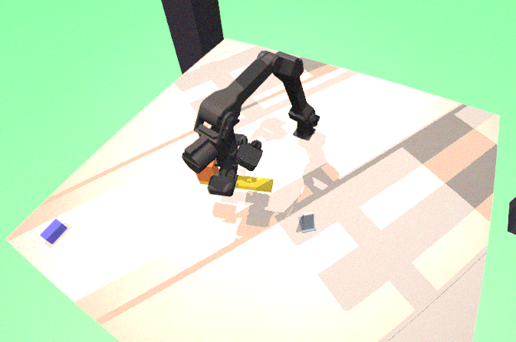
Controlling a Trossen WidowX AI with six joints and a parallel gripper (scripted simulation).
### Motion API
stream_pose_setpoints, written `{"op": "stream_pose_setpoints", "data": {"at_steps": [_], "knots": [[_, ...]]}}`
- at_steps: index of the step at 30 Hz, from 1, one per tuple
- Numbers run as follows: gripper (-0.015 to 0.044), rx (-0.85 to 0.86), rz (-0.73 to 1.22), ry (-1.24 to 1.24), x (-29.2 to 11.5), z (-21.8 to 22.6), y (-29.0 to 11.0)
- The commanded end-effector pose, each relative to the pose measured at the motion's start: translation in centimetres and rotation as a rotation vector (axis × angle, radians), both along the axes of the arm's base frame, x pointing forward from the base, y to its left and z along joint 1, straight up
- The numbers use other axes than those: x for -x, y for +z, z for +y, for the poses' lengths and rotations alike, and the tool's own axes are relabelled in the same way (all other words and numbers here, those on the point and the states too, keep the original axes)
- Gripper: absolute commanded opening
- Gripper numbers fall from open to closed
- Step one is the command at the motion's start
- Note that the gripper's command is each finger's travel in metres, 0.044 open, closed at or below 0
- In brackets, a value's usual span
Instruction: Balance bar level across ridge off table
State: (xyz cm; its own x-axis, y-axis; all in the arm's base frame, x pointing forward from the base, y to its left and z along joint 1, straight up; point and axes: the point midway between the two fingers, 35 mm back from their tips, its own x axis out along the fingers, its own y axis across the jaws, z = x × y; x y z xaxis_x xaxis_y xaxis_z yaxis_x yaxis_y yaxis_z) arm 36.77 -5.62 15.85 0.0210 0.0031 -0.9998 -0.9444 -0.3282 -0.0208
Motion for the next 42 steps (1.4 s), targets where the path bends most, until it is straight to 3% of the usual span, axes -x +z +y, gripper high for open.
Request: {"op": "stream_pose_setpoints", "data": {"at_steps": [1, 42], "knots": [[0.0000, 0.004, -0.009, -0.090, -0.2, 1.7, 0.4], [0.0000, -0.027, -0.003, -0.842, 0.3, 17.5, 0.6]]}}
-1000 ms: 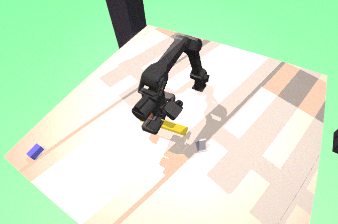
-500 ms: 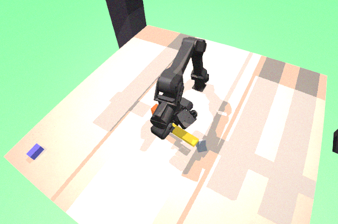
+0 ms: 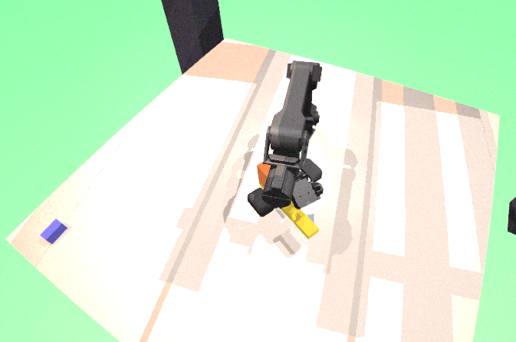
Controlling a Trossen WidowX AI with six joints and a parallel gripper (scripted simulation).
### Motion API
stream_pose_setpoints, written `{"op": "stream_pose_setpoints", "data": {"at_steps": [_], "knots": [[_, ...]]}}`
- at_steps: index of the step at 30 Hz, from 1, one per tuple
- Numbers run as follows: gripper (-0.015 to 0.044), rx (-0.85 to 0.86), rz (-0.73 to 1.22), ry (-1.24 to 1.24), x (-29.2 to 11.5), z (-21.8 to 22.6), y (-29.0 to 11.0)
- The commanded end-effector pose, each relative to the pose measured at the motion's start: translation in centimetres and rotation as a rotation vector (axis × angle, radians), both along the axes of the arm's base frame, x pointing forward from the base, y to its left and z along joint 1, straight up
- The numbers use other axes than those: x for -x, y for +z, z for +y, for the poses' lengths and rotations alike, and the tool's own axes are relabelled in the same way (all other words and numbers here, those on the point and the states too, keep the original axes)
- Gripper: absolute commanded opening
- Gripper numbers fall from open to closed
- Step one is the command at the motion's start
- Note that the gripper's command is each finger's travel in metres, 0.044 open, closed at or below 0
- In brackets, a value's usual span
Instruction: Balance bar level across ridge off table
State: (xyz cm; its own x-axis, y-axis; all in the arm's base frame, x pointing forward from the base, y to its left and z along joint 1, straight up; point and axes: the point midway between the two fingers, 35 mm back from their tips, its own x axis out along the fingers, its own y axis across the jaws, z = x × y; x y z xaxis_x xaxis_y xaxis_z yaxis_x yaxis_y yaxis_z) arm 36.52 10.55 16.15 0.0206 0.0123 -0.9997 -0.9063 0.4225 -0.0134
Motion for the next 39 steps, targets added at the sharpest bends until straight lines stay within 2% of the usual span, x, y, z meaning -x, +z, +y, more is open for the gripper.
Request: {"op": "stream_pose_setpoints", "data": {"at_steps": [1, 18, 39], "knots": [[0.0000, 0.000, -0.008, -0.091, 0.1, 1.7, 0.3], [0.0000, -0.013, -0.002, -0.429, 1.1, 7.9, 0.4], [0.0000, -0.013, -0.002, -0.442, 0.8, 8.1, -2.4]]}}
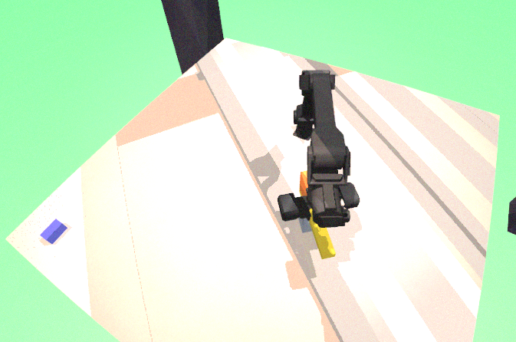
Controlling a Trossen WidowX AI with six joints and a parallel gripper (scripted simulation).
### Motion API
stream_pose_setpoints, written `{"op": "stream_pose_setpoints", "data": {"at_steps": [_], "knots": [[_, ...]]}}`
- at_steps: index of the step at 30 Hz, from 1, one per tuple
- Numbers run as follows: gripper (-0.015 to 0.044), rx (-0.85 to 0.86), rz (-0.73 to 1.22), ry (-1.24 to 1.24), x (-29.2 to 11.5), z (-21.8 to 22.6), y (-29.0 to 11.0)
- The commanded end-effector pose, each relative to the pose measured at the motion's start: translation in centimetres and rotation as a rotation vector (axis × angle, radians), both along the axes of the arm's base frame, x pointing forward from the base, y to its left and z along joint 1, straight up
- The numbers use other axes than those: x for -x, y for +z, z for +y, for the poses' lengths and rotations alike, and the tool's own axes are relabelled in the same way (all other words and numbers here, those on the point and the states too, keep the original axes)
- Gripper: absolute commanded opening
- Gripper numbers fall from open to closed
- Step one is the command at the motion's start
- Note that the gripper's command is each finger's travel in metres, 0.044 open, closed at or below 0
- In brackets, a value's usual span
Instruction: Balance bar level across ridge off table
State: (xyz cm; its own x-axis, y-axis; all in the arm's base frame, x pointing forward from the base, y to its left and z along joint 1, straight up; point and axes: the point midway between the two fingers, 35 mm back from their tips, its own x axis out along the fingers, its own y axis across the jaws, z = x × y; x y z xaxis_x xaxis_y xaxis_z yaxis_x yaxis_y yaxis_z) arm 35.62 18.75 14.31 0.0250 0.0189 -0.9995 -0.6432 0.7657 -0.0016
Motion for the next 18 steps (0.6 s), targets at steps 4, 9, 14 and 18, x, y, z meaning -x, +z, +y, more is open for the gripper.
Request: {"op": "stream_pose_setpoints", "data": {"at_steps": [4, 9, 14, 18], "knots": [[0.0000, 0.004, -0.004, -0.007, -0.1, -0.2, -1.2], [0.0000, 0.004, -0.004, -0.007, -0.1, -0.4, -2.0], [0.0000, 0.004, -0.004, -0.007, -0.2, -0.4, -2.1], [0.0000, 0.004, -0.004, -0.007, -0.2, -0.4, -2.1]]}}
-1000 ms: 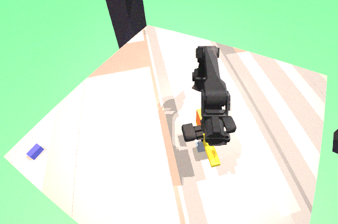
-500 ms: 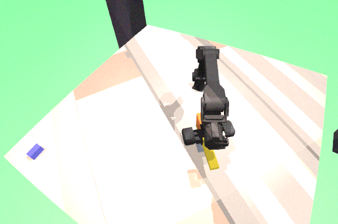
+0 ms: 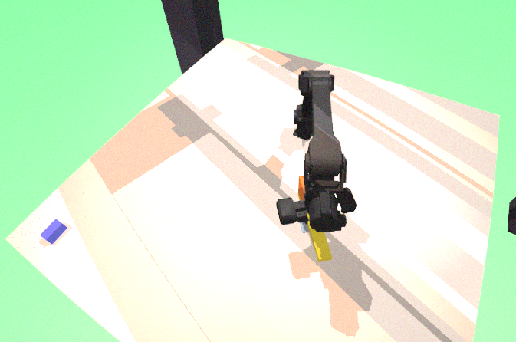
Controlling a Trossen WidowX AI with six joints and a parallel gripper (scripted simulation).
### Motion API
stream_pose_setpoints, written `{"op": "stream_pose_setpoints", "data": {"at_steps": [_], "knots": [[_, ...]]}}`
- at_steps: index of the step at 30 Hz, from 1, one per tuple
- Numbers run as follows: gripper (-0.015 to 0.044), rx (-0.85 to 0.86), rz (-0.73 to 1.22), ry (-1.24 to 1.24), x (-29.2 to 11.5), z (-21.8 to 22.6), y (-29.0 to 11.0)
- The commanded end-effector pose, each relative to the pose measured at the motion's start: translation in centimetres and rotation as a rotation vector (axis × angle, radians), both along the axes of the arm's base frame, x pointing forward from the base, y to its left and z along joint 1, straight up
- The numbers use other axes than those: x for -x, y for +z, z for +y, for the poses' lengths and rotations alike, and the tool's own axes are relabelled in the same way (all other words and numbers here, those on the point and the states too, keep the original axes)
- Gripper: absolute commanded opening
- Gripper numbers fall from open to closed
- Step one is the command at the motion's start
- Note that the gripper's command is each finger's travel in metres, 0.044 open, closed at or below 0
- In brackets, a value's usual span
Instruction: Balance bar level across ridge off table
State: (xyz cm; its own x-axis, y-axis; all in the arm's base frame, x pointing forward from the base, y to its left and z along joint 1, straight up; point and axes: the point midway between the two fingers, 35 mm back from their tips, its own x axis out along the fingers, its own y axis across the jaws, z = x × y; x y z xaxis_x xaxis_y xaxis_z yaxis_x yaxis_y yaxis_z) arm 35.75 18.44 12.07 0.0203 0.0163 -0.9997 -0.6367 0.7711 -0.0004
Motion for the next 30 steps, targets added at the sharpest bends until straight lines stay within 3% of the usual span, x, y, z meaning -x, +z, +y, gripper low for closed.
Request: {"op": "stream_pose_setpoints", "data": {"at_steps": [1, 30], "knots": [[0.0000, 0.002, -0.008, 0.001, -0.04, -0.09, 0.11], [0.0000, 0.002, -0.008, 0.001, -0.05, -0.12, -0.23]]}}
